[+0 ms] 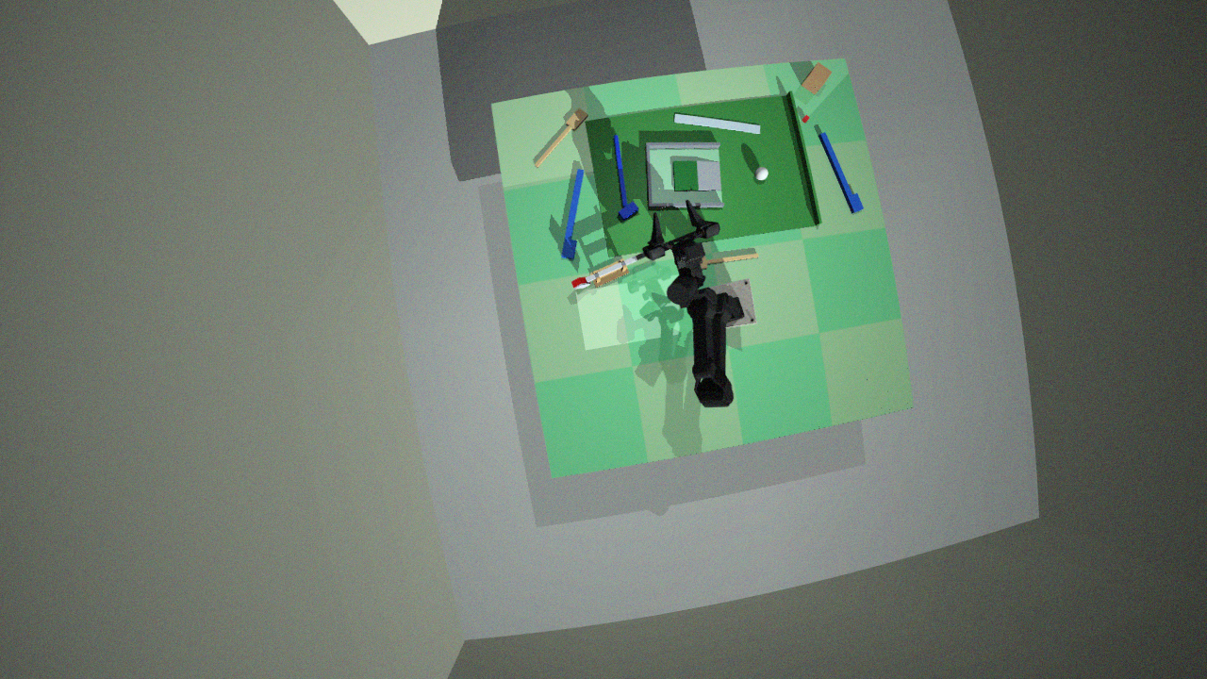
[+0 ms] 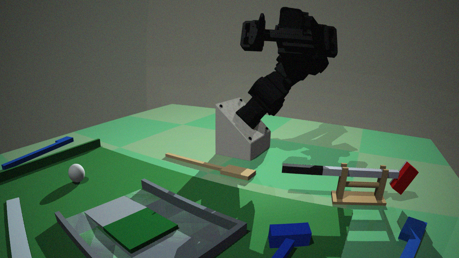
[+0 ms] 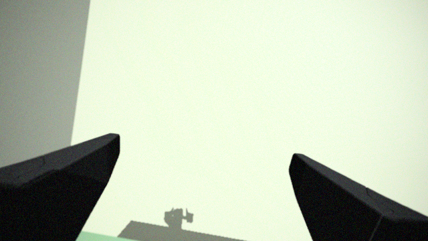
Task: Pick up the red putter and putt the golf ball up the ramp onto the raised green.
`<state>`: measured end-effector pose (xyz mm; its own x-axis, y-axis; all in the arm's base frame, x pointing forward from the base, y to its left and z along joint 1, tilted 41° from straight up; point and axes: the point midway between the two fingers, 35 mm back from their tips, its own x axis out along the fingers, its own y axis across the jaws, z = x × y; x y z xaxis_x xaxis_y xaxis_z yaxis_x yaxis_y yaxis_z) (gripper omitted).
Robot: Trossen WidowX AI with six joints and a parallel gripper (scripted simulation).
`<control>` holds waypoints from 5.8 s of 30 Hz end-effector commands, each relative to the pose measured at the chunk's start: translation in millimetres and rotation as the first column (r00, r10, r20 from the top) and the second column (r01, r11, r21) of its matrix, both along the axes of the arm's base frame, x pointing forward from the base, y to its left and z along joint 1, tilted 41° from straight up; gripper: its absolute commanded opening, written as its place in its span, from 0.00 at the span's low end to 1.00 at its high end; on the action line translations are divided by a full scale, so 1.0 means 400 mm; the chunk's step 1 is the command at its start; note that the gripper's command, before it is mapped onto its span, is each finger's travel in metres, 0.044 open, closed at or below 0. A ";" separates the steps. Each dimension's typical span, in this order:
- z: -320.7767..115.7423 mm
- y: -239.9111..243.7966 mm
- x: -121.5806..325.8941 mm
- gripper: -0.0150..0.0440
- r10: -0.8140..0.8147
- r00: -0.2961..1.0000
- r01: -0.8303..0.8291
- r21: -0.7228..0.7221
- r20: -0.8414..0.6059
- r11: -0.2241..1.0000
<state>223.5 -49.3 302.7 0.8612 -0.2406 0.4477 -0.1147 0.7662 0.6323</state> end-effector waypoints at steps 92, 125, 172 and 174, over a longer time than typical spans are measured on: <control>-0.444 0.477 0.062 0.60 0.985 -0.135 0.623 0.764 -0.107 0.168; -0.295 0.339 0.044 0.25 0.984 -0.135 0.627 0.758 -0.117 0.177; -0.754 -0.335 0.025 0.25 0.583 0.552 0.730 0.007 -0.597 -0.683; -0.781 -0.363 0.002 0.25 0.544 0.558 0.687 -0.020 -0.627 -0.727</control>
<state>234.8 -174.8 4.0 0.1127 0.4824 -0.8686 0.2758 -0.8551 -0.4391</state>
